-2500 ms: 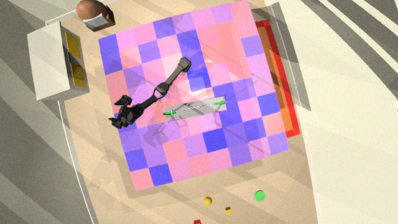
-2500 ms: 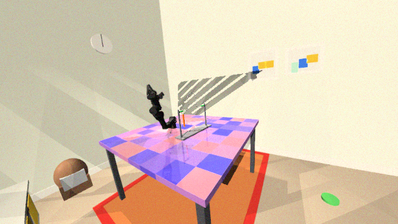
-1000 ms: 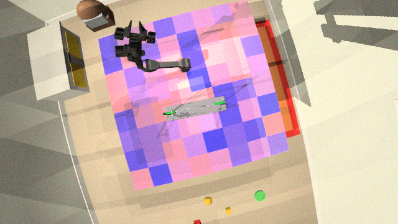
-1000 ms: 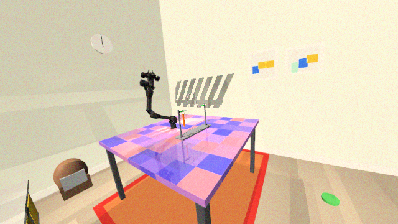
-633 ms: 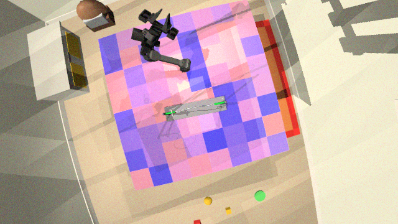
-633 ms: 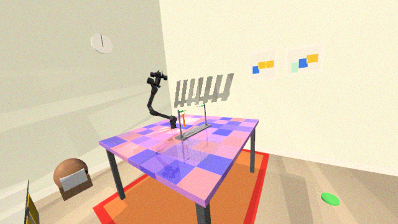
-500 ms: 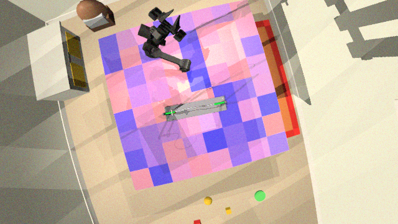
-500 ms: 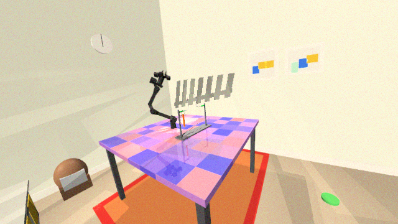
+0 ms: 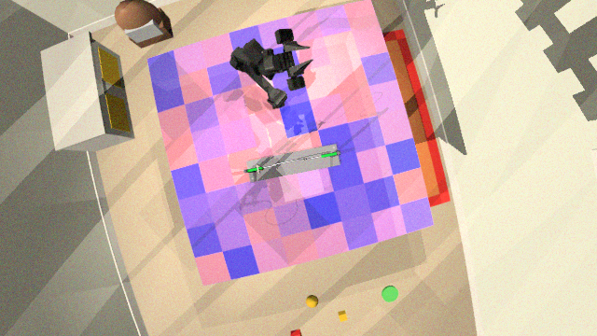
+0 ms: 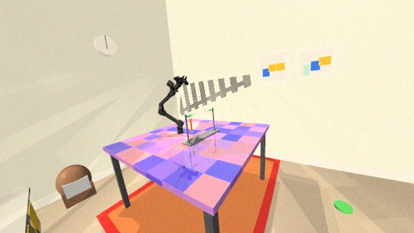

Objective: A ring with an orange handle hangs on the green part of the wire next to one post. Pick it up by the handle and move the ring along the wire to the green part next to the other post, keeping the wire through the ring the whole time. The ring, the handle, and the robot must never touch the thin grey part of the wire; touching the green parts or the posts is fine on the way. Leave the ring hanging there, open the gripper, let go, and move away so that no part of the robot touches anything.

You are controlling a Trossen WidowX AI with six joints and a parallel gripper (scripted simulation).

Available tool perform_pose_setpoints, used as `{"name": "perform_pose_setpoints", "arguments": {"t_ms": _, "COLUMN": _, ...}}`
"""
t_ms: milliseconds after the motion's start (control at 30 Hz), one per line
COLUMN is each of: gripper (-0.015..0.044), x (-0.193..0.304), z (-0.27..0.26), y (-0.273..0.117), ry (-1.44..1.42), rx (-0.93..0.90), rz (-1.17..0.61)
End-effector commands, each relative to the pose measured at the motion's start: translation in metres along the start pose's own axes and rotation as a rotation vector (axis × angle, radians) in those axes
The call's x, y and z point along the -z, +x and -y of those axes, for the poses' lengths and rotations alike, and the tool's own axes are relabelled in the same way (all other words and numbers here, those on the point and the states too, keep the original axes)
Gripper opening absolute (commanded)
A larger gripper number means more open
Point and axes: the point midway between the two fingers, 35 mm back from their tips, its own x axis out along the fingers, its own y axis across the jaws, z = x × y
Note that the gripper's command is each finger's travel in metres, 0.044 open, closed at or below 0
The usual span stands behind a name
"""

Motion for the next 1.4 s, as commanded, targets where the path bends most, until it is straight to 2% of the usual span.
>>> {"name": "perform_pose_setpoints", "arguments": {"t_ms": 0, "gripper": 0.0160, "x": 0.009, "z": 0.040, "y": 0.006, "ry": -0.108, "rx": 0.096, "rz": -0.004}}
{"name": "perform_pose_setpoints", "arguments": {"t_ms": 300, "gripper": 0.0160, "x": 0.010, "z": 0.136, "y": -0.007, "ry": -0.375, "rx": 0.339, "rz": -0.009}}
{"name": "perform_pose_setpoints", "arguments": {"t_ms": 600, "gripper": 0.0160, "x": -0.009, "z": 0.224, "y": -0.056, "ry": -0.616, "rx": 0.594, "rz": -0.028}}
{"name": "perform_pose_setpoints", "arguments": {"t_ms": 967, "gripper": 0.0160, "x": -0.045, "z": 0.299, "y": -0.158, "ry": -0.867, "rx": 0.920, "rz": -0.070}}
{"name": "perform_pose_setpoints", "arguments": {"t_ms": 1367, "gripper": 0.0160, "x": -0.071, "z": 0.329, "y": -0.294, "ry": -1.078, "rx": 1.258, "rz": -0.177}}
